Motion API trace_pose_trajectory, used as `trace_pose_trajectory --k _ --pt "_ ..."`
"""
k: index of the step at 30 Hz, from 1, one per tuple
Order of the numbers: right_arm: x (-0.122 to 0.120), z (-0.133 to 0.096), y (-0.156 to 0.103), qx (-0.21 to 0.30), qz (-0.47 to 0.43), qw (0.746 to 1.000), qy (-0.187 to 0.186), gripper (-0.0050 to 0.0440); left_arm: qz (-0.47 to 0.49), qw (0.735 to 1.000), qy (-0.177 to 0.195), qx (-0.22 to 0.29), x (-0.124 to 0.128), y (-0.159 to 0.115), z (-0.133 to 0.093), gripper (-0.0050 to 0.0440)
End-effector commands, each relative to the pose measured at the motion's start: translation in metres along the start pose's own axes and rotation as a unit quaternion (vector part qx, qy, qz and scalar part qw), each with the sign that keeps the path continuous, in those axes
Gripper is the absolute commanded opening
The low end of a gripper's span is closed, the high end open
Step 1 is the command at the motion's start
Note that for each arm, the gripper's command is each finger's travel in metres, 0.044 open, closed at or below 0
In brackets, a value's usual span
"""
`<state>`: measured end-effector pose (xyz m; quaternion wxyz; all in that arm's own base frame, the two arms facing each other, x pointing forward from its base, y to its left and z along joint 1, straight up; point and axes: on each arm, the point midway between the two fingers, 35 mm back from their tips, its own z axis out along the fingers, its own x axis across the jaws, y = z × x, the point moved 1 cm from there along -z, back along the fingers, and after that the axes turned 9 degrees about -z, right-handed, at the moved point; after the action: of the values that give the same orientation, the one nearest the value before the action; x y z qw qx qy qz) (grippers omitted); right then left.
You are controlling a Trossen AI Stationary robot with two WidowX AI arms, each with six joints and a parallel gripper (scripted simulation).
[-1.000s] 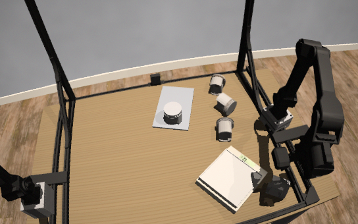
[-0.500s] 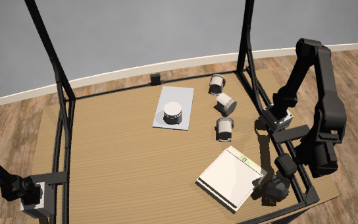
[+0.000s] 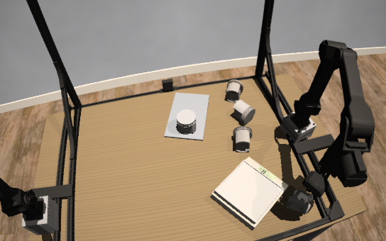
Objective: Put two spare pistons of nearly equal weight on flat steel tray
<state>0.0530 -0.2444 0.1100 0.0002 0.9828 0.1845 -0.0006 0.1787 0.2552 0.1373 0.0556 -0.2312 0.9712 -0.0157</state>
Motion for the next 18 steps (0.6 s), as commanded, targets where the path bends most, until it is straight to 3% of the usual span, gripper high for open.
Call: trace_pose_trajectory --k 1,11,18 --pt "0.0002 0.0 0.0 0.0 0.0 1.0 0.001 0.044 -0.041 0.999 -0.005 0.004 0.0025 -0.0014 0.0009 0.0378" --pt "0.0002 0.0 0.0 0.0 0.0 1.0 0.001 0.044 -0.172 0.985 -0.023 0.007 0.0031 -0.0016 0.0009 0.0378" --pt "0.0002 0.0 0.0 0.0 0.0 1.0 0.001 0.044 -0.172 0.985 -0.023 0.007 0.004 -0.0011 0.0092 0.0378"
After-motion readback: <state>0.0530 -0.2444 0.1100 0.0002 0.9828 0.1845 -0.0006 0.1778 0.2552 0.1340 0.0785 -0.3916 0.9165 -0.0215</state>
